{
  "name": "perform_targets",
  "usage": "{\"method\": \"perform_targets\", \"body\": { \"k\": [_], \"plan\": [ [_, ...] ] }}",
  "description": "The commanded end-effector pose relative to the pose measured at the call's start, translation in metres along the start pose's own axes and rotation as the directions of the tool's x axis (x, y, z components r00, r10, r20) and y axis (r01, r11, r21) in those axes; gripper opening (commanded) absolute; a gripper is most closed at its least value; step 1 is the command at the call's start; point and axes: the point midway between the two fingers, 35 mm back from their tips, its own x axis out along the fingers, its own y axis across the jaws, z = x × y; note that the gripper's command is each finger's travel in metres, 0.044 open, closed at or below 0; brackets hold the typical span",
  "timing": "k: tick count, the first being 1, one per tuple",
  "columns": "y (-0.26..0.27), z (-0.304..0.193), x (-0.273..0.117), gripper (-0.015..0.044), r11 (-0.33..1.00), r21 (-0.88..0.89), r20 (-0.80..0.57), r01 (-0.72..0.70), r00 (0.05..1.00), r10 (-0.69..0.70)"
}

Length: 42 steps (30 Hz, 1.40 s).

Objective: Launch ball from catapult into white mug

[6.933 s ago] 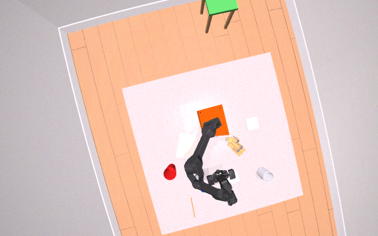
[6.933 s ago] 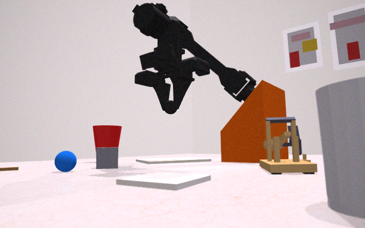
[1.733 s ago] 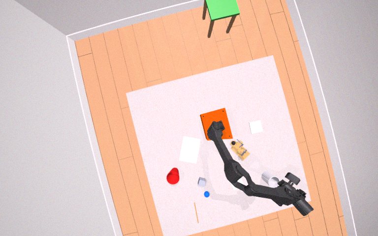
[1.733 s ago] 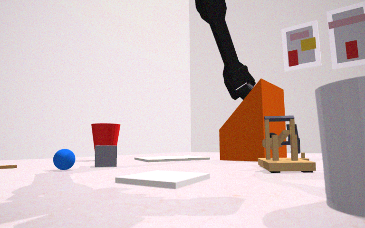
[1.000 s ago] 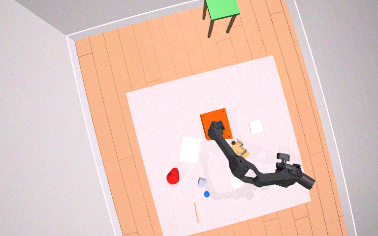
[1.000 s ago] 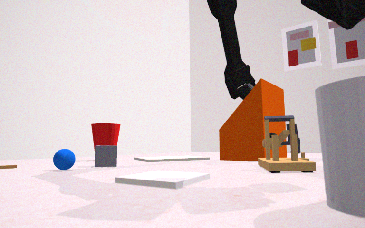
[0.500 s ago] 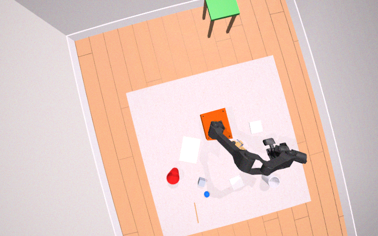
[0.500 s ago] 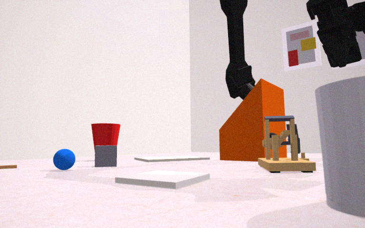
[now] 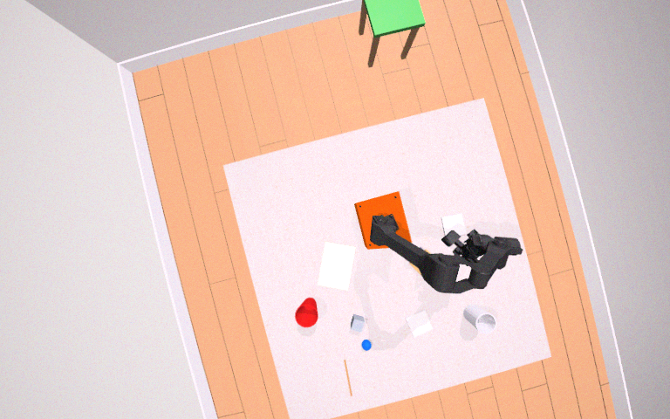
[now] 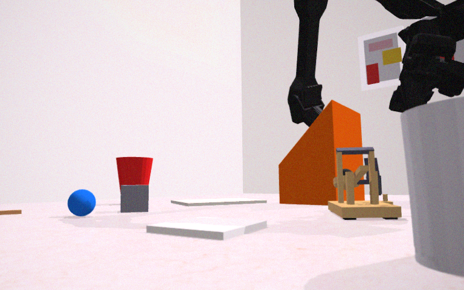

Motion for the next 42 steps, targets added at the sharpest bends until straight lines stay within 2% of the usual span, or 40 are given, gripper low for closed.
{"method": "perform_targets", "body": {
  "k": [1,9,18,29,42],
  "plan": [
    [0.026,-0.007,0.005,0.0,0.988,-0.153,-0.074,-0.009,0.997,-0.002],
    [0.06,-0.019,0.006,0.0,0.919,-0.392,-0.191,-0.041,0.981,-0.038],
    [0.091,-0.04,0.007,0.0,0.783,-0.611,-0.316,-0.118,0.943,-0.105],
    [0.094,-0.042,0.008,0.0,0.77,-0.625,-0.325,-0.125,0.939,-0.111],
    [0.099,-0.035,0.027,0.0,0.771,-0.625,-0.323,-0.123,0.94,-0.112]
  ]
}}
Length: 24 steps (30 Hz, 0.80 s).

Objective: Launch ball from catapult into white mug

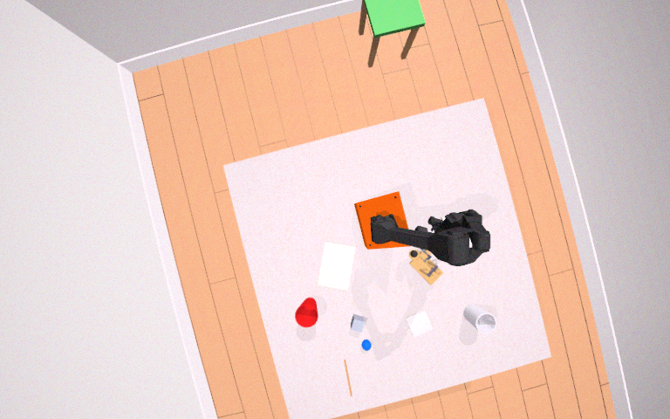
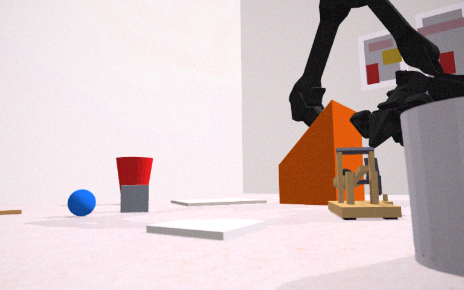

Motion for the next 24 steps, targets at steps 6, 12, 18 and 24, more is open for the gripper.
{"method": "perform_targets", "body": {
  "k": [6,12,18,24],
  "plan": [
    [0.0,0.011,0.013,0.0,1.0,-0.007,-0.003,-0.001,1.0,0.001],
    [0.0,0.018,0.02,0.0,1.0,-0.006,-0.002,-0.001,1.0,0.001],
    [0.0,0.025,0.027,0.0,1.0,-0.006,-0.002,0.0,1.0,0.0],
    [0.0,0.031,0.034,0.0,1.0,-0.005,-0.002,0.0,1.0,0.0]
  ]
}}
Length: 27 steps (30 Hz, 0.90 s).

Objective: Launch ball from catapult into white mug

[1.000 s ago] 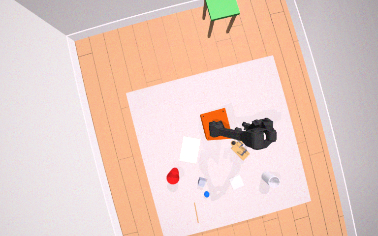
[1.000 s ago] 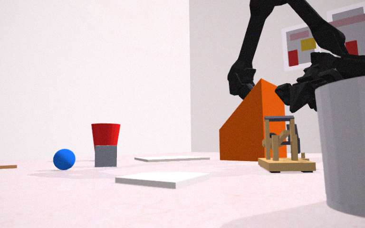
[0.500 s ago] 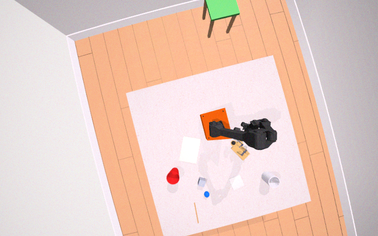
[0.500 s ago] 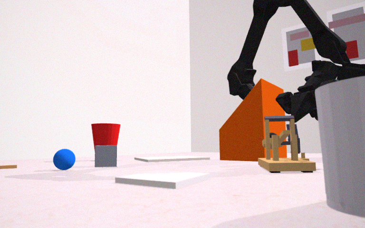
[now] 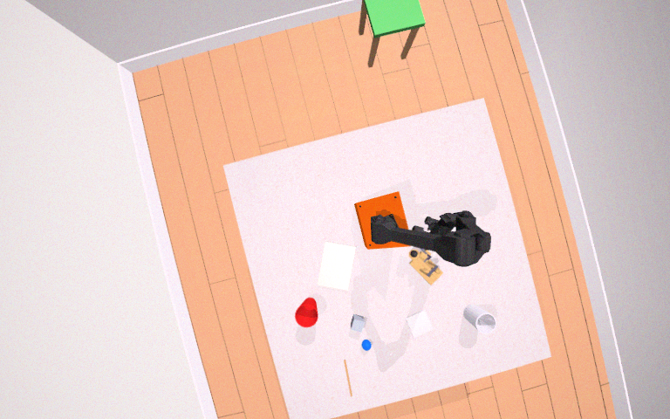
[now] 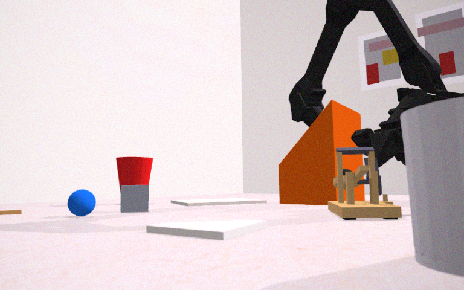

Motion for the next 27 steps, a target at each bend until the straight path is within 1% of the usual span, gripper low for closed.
{"method": "perform_targets", "body": {
  "k": [1,27],
  "plan": [
    [0.002,0.006,0.007,0.0,1.0,-0.008,-0.003,-0.002,1.0,0.002],
    [0.007,0.032,0.035,0.0,1.0,-0.004,-0.003,-0.002,1.0,0.002]
  ]
}}
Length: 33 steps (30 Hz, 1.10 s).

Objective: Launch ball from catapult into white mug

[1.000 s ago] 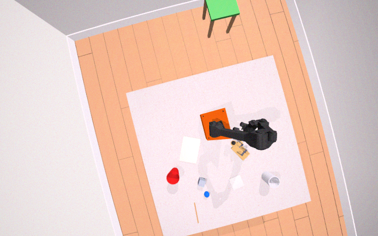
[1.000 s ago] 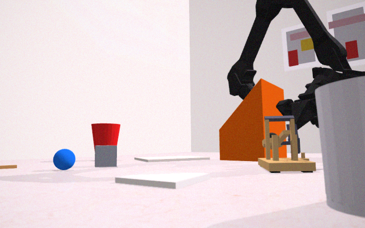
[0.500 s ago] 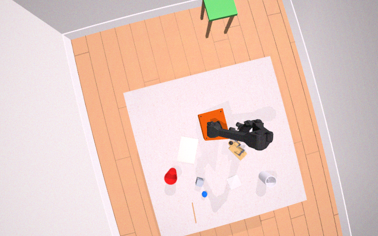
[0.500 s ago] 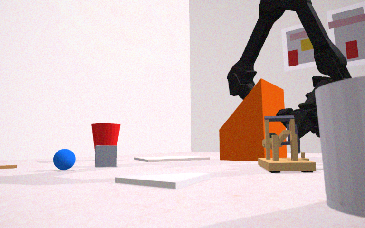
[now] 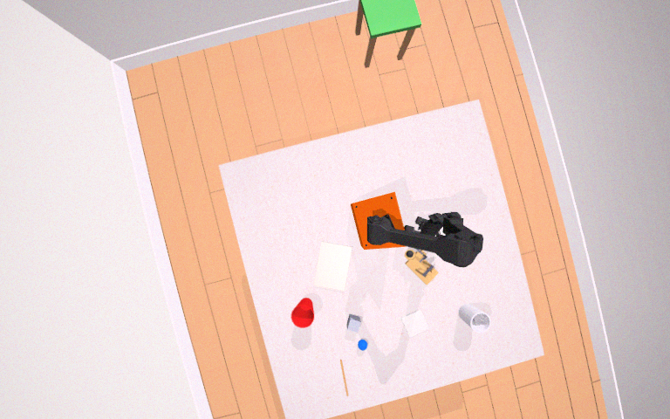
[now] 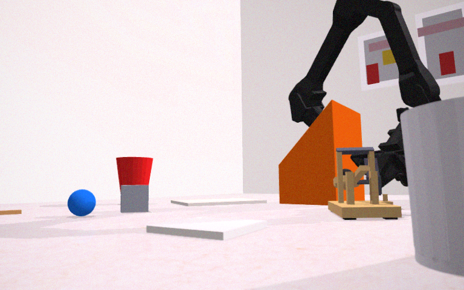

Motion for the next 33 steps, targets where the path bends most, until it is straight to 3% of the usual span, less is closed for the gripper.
{"method": "perform_targets", "body": {
  "k": [1,10,20,25,26,33],
  "plan": [
    [0.002,0.004,0.005,0.0,1.0,-0.007,0.0,0.0,1.0,0.0],
    [0.003,0.012,0.018,0.0,1.0,-0.006,0.054,0.025,0.998,-0.024],
    [-0.033,-0.032,-0.1,0.0,0.999,0.006,0.058,0.033,0.998,-0.034],
    [-0.032,-0.036,-0.111,0.0,0.999,0.008,0.055,0.031,0.998,-0.032],
    [-0.034,-0.028,-0.089,0.0026,0.999,0.003,0.056,0.04,0.998,-0.041],
    [-0.054,-0.032,-0.094,0.021,0.992,0.123,0.121,0.036,0.991,-0.051]
  ]
}}
